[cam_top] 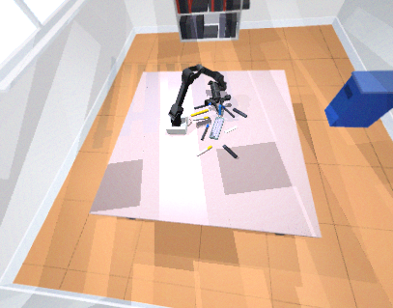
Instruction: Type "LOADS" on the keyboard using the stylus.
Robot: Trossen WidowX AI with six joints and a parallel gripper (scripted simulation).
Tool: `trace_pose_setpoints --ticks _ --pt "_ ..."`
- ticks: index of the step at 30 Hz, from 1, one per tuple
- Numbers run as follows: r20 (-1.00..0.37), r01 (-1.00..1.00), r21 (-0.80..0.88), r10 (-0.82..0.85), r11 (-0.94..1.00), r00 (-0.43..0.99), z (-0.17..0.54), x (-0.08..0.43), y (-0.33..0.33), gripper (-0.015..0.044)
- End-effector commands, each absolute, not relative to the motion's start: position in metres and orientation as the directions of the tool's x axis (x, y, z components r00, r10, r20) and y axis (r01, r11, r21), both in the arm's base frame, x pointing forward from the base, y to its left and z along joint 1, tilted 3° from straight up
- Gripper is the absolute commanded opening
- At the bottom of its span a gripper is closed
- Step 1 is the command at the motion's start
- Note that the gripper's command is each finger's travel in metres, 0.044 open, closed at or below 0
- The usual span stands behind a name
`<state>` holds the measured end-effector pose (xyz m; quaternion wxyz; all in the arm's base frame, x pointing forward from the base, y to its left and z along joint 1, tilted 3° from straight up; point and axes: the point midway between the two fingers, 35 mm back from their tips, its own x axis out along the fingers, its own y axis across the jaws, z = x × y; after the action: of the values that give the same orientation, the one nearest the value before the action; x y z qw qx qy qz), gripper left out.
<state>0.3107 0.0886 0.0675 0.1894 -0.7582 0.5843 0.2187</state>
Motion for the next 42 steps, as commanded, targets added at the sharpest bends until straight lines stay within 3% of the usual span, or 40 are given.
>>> trace_pose_setpoints --ticks 1,10,25,37,40,42 --pt "-0.552 -0.969 -0.028 -0.804 -0.246 0.22 0.066 0.31 0.088 0.0078" --pt "-0.552 -0.969 -0.028 -0.804 -0.246 0.22 0.066 0.31 0.087 0.0" --pt "-0.547 -0.969 -0.023 -0.808 -0.246 0.219 0.068 0.297 0.038 0.0" --pt "-0.548 -0.969 -0.023 -0.808 -0.247 0.218 0.048 0.296 0.038 0.0" --pt "-0.548 -0.969 -0.023 -0.808 -0.247 0.218 0.046 0.297 0.038 0.0079" --pt "-0.548 -0.969 -0.023 -0.808 -0.247 0.218 0.046 0.297 0.038 0.0081"
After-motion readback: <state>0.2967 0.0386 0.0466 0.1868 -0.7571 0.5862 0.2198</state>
